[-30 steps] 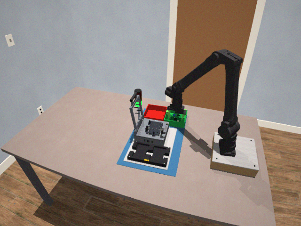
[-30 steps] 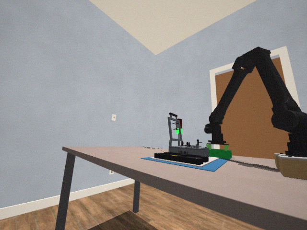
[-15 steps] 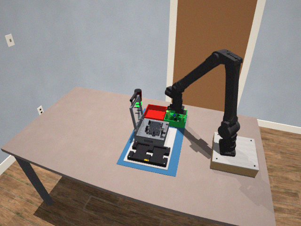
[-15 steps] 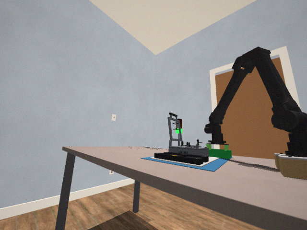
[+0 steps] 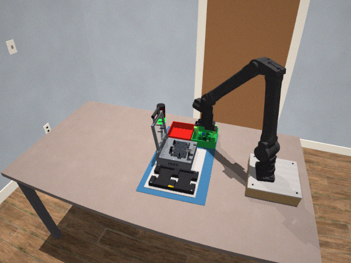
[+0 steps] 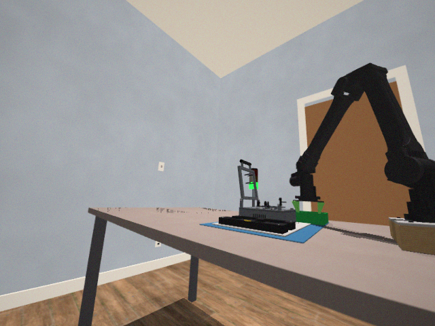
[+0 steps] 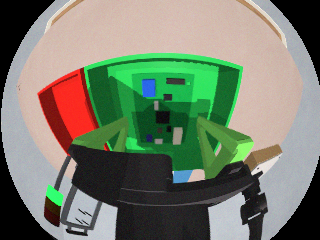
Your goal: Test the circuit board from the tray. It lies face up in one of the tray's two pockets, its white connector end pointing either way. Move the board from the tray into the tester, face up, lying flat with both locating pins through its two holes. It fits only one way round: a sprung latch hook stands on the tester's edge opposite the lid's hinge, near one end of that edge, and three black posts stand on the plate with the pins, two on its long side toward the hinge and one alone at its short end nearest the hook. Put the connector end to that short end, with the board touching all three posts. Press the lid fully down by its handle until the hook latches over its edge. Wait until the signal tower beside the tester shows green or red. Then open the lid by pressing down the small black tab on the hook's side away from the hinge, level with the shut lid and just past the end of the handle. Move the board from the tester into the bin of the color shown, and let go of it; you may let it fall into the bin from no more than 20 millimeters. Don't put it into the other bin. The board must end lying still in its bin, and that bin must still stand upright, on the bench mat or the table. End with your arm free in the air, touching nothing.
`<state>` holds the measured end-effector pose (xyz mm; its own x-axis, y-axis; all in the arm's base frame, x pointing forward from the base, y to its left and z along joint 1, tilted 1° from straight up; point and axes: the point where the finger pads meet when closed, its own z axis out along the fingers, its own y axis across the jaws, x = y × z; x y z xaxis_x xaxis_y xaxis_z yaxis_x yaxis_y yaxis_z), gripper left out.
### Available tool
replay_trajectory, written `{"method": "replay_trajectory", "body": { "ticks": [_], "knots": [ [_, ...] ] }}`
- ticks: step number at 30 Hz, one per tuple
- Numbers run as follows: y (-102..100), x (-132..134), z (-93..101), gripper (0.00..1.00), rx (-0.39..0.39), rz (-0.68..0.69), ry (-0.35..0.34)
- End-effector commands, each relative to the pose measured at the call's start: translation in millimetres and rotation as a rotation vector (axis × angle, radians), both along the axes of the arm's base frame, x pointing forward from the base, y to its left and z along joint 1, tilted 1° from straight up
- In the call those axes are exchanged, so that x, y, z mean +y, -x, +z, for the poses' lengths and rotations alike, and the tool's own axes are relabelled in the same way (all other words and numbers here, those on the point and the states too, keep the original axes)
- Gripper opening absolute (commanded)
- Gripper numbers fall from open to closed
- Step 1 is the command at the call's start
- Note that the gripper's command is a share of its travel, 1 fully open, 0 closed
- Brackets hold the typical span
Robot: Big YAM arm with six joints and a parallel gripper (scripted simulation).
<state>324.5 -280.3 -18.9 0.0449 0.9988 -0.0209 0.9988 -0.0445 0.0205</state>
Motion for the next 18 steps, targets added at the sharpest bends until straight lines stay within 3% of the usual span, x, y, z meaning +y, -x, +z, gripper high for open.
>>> {"method": "replay_trajectory", "body": {
  "ticks": [1,7,10,12,18],
  "knots": [
    [-22.9,-12.1,38.4,0.92,-0.046,0.013,0.039],
    [-21.8,-10.4,81.8,0.92,-0.049,0.013,0.041],
    [-19.9,-8.7,76.3,0.92,-0.026,0.013,0.021],
    [-20.9,-9.5,105.2,0.92,-0.051,0.013,0.042],
    [-19.0,-7.9,142.1,0.92,-0.053,0.012,0.044]
  ]
}}
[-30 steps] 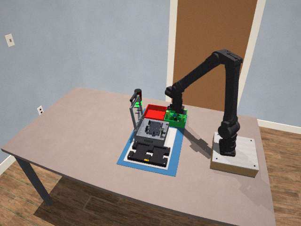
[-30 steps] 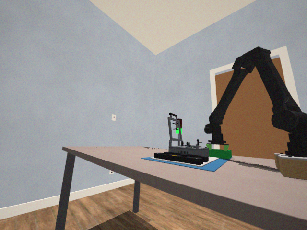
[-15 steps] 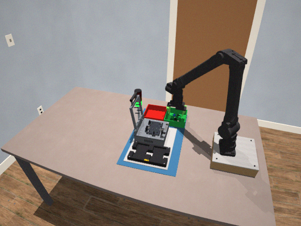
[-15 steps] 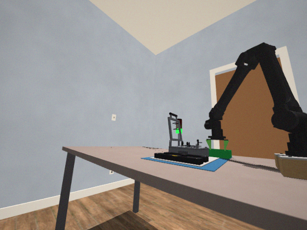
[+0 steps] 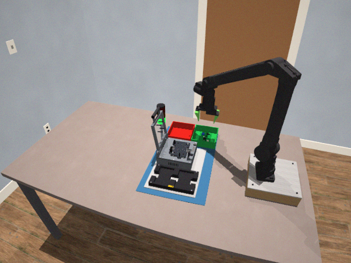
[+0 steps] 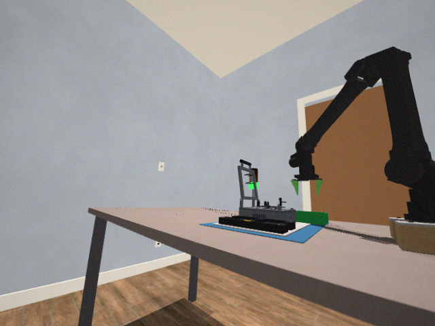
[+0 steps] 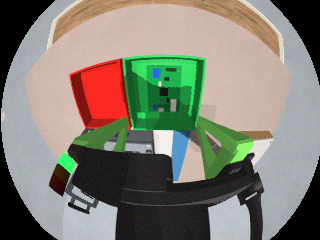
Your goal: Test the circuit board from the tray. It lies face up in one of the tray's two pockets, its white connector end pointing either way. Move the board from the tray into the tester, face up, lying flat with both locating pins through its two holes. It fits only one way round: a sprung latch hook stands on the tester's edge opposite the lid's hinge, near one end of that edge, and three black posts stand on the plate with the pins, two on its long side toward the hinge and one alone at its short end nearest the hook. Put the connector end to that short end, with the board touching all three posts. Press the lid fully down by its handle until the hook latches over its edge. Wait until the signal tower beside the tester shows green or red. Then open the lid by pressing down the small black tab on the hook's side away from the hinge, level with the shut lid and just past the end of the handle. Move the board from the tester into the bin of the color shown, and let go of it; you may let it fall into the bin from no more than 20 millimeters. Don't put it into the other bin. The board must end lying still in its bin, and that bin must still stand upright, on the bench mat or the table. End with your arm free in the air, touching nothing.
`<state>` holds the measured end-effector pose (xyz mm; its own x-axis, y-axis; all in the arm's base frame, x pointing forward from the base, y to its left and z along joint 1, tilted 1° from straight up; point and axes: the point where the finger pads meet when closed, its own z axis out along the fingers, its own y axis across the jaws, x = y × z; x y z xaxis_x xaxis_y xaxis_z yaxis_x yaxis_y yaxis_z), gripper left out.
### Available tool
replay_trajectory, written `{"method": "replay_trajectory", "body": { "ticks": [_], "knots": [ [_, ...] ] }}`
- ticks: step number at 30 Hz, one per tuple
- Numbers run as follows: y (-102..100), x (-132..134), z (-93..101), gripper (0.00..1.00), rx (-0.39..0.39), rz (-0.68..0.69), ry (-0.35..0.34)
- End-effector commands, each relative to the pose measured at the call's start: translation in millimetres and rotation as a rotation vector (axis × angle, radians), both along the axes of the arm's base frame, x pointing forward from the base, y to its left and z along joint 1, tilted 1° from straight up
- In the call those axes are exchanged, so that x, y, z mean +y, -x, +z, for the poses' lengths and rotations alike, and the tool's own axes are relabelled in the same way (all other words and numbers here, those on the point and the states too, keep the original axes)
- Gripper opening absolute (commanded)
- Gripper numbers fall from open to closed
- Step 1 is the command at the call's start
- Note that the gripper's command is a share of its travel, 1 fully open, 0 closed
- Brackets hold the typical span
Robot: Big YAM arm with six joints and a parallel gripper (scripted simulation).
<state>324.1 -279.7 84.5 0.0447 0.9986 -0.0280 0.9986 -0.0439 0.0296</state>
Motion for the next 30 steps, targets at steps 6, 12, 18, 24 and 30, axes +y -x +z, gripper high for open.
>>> {"method": "replay_trajectory", "body": {
  "ticks": [6,12,18,24,30],
  "knots": [
    [-1.2,6.5,18.1,0.92,0.026,0.011,-0.023],
    [-4.5,3.6,29.5,1.0,0.005,0.01,-0.005],
    [-4.5,3.6,29.0,1.0,0.006,0.01,-0.006],
    [-4.5,3.6,29.0,1.0,0.006,0.01,-0.006],
    [-4.5,3.6,29.0,1.0,0.006,0.01,-0.006]
  ]
}}
